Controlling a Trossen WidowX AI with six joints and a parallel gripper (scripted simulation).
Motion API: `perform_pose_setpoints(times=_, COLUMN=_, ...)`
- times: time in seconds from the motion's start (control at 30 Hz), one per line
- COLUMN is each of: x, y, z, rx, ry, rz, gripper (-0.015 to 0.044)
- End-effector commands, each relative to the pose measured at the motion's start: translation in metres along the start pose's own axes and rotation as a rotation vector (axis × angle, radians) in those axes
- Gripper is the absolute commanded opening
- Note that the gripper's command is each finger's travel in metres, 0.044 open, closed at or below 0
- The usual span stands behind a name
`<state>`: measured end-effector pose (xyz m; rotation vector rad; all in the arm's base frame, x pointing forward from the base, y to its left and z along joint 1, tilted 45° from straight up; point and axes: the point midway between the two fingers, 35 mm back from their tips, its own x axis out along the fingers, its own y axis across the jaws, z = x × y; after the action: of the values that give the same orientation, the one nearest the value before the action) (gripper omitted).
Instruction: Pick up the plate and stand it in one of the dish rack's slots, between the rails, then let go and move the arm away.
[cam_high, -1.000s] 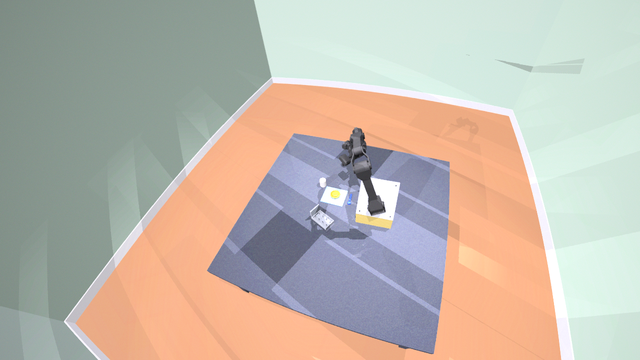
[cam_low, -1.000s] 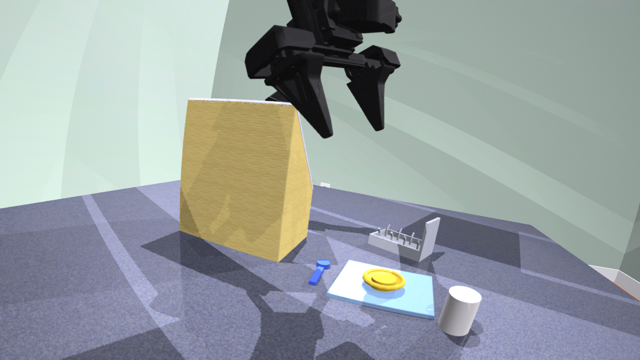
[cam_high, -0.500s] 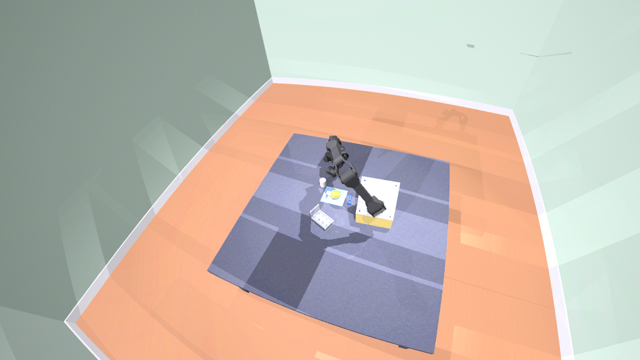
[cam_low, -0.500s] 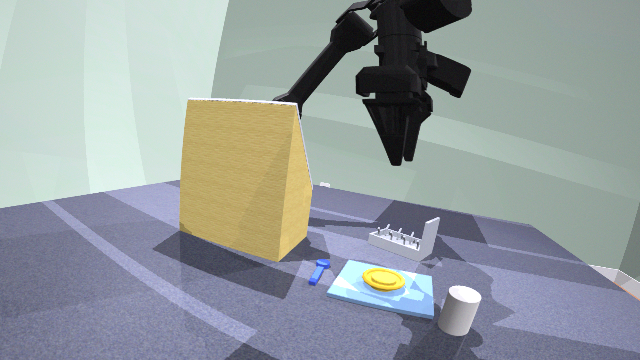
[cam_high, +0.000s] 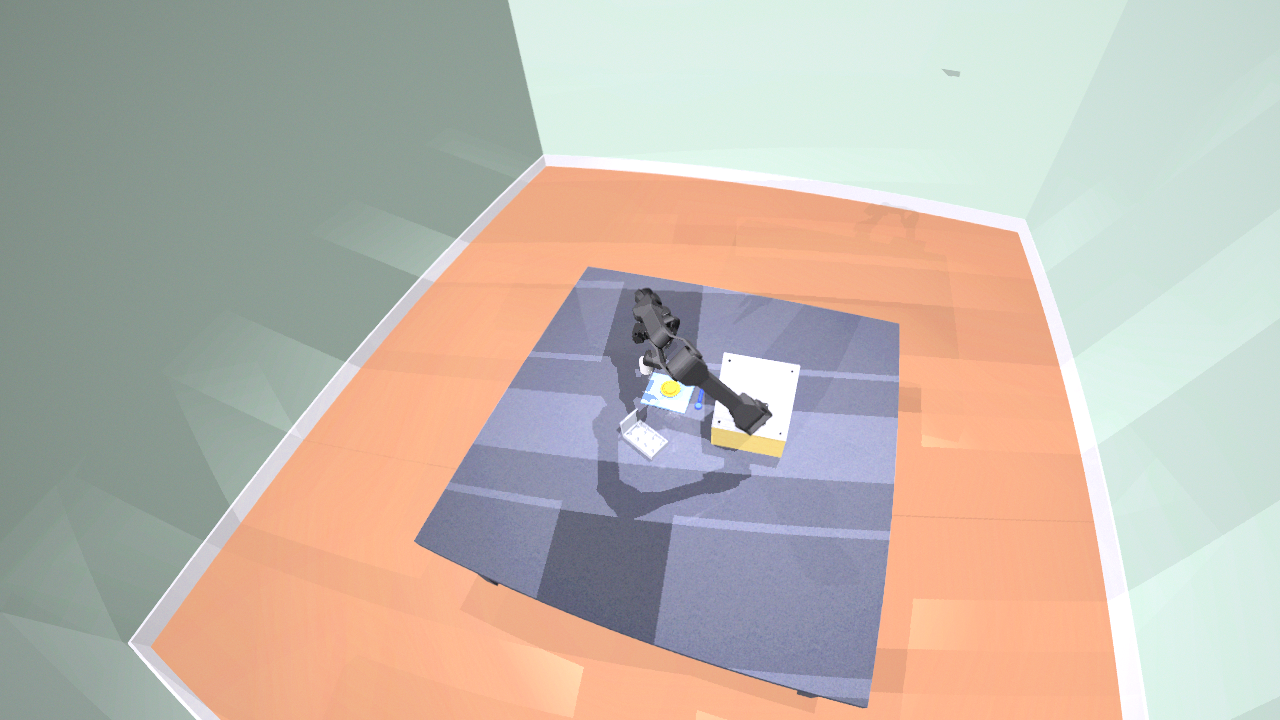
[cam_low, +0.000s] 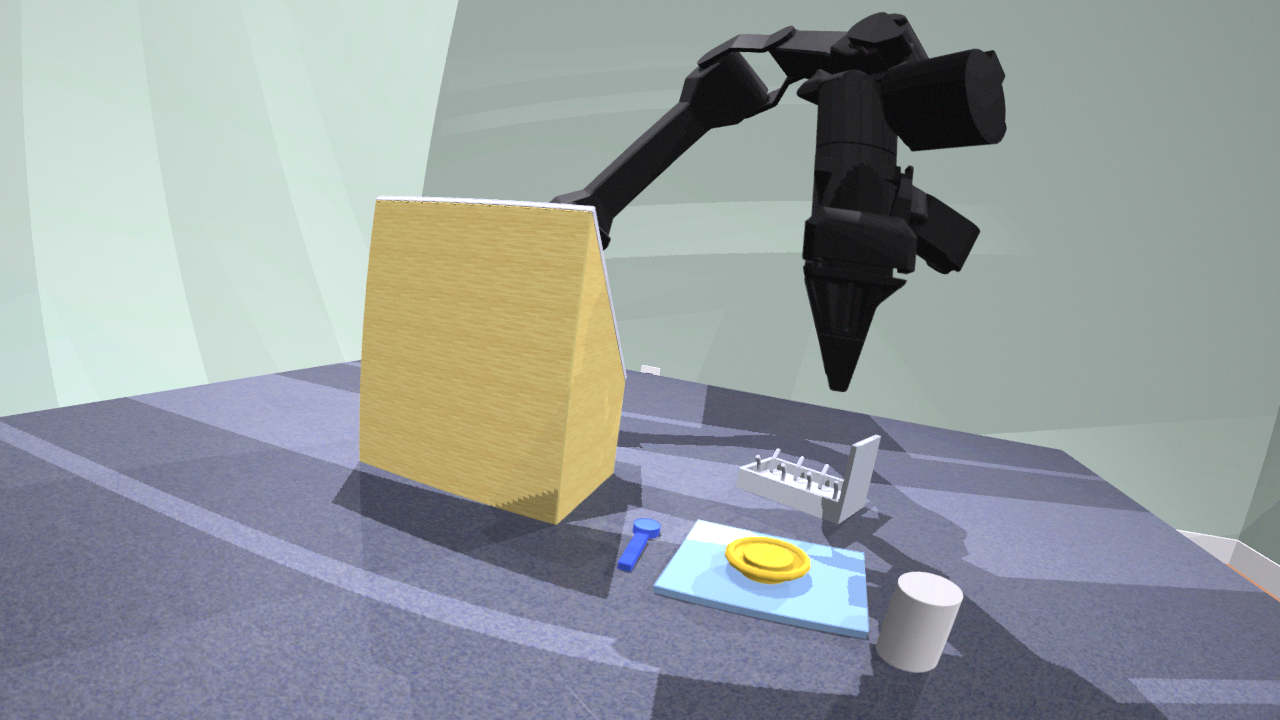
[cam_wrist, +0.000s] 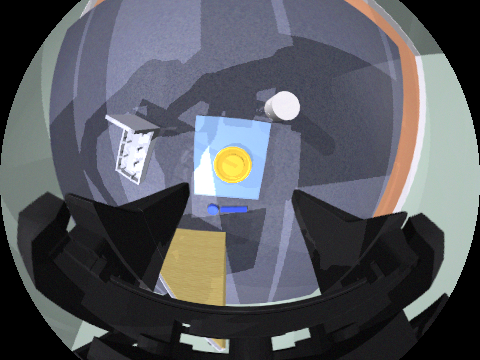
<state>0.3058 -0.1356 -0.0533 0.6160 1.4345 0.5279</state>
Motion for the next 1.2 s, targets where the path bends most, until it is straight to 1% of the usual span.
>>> perform_pose_setpoints(times=0.0, x=0.067, y=0.007, z=-0.009, rx=0.008, ry=0.031, rz=0.026, gripper=0.04)
perform_pose_setpoints(times=0.03, x=0.079, y=0.009, z=-0.011, rx=0.008, ry=0.031, rz=0.028, gripper=0.04)
perform_pose_setpoints(times=0.1, x=0.088, y=0.01, z=-0.013, rx=0.007, ry=0.031, rz=0.03, gripper=0.04)
perform_pose_setpoints(times=0.3, x=0.089, y=0.009, z=-0.017, rx=0.008, ry=0.032, rz=0.03, gripper=0.04)
perform_pose_setpoints(times=1.17, x=0.131, y=0.01, z=-0.019, rx=0.009, ry=0.031, rz=0.031, gripper=0.04)
